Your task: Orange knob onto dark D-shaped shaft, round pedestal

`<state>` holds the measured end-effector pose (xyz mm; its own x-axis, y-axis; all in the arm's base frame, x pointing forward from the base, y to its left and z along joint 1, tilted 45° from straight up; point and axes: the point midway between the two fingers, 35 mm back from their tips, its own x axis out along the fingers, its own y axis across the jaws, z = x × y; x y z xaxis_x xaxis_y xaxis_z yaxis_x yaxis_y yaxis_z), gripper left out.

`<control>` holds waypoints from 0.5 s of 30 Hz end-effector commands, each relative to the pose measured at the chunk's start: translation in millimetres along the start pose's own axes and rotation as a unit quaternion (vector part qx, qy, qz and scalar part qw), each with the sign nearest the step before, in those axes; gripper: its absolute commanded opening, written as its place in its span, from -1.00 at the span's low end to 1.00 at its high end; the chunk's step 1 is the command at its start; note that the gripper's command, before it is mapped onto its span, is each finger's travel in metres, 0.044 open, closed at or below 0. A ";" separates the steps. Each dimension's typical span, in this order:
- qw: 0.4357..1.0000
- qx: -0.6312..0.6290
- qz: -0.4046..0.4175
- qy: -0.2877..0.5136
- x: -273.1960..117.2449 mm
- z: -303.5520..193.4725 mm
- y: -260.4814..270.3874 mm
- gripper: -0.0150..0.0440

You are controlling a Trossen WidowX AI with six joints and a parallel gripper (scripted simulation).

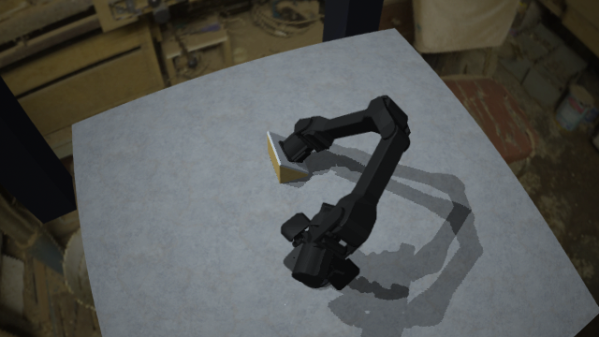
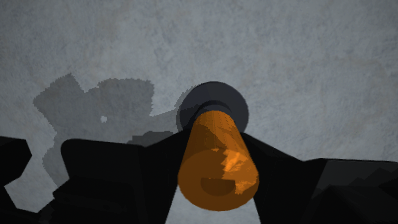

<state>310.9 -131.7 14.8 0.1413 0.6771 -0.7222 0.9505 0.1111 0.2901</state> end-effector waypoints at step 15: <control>1.000 -0.003 0.000 0.000 1.1 -1.1 -1.4 -0.49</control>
<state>309.3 -130.4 14.5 0.1403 0.6781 -0.7215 0.9510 0.1105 0.2888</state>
